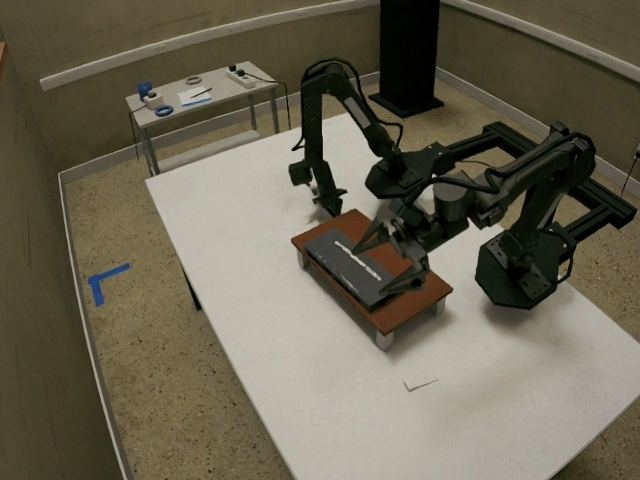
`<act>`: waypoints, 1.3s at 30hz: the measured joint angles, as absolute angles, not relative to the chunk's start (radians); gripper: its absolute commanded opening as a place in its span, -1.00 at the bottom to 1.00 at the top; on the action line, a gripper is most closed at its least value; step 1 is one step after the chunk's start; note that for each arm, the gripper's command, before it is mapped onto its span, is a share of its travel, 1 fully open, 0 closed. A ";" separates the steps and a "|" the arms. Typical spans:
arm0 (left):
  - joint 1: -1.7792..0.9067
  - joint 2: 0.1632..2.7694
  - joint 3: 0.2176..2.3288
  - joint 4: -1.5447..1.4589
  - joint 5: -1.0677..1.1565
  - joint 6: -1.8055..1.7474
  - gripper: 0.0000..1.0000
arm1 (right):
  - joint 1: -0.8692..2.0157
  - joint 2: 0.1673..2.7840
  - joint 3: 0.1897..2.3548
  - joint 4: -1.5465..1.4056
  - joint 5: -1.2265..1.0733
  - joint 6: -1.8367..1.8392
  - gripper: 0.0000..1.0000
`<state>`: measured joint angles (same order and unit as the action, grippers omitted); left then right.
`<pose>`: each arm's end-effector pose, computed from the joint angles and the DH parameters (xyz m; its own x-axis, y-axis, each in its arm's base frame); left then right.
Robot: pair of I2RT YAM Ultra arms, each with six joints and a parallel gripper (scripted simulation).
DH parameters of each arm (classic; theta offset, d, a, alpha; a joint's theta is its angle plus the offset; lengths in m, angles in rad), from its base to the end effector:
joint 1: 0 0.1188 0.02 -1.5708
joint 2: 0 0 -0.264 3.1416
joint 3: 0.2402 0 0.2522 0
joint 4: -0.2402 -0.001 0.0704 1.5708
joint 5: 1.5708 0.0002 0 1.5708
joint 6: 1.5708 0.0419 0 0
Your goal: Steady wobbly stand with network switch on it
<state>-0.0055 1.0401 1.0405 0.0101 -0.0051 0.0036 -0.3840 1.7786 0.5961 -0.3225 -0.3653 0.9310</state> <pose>0.2436 -0.0001 0.4076 0.0105 0.0035 -0.9999 0.0004 1.0000 0.0036 0.2190 -0.0713 0.0638 -0.2891 0.9250 0.2467 0.9381 0.2224 0.2656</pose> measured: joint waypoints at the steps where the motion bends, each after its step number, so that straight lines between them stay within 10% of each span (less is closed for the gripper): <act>1: -0.006 1.040 1.040 0.010 -0.005 0.004 1.00 | -0.382 1.779 0.595 -0.321 -0.365 0.933 -1.00; 39: -0.006 1.040 1.040 0.010 -0.005 0.004 1.00 | -0.316 1.764 0.550 -0.265 -0.360 1.001 -1.00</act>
<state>-0.0055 1.0401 1.0405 0.0101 -0.0051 0.0036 -0.3161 1.7641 0.5499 -0.2653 -0.3599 1.0012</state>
